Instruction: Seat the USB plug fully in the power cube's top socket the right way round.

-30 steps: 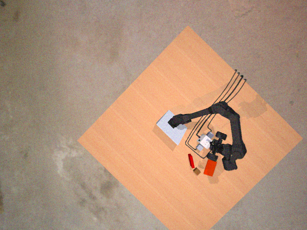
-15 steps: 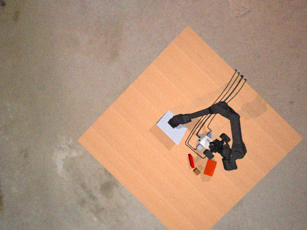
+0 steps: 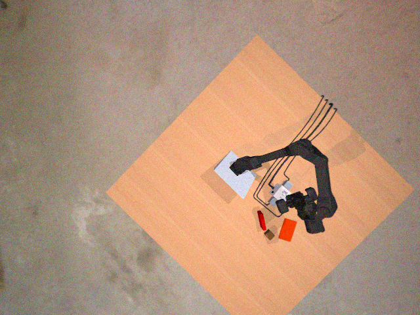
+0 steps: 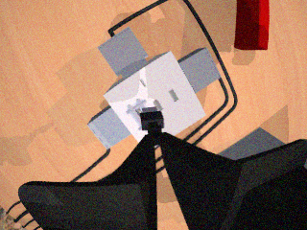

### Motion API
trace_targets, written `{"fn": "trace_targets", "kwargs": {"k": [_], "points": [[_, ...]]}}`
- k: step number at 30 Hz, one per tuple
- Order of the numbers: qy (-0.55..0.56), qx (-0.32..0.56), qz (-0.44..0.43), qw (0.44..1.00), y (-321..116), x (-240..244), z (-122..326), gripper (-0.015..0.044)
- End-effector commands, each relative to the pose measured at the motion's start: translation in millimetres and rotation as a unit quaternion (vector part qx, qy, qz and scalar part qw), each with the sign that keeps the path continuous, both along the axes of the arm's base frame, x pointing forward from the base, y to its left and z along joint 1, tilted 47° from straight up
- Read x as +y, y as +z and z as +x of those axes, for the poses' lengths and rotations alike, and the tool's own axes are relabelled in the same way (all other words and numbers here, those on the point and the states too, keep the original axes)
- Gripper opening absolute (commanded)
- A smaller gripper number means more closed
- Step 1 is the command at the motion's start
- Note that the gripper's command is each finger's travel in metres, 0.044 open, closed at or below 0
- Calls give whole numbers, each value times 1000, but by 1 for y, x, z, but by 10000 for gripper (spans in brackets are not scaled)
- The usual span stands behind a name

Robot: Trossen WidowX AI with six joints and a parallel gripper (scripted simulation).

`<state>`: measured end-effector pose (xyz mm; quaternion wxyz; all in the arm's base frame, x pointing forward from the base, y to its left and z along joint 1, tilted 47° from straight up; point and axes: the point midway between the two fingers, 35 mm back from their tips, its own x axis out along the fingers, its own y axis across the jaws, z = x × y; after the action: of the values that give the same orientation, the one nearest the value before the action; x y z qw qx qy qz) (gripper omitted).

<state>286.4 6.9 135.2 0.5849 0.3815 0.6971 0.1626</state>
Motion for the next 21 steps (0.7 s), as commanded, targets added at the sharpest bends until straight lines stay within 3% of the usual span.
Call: {"fn": "trace_targets", "kwargs": {"k": [1,21], "points": [[-37,38,-2,999,0,0,0,0],[-215,223,-8,951,0,0,0,0]]}}
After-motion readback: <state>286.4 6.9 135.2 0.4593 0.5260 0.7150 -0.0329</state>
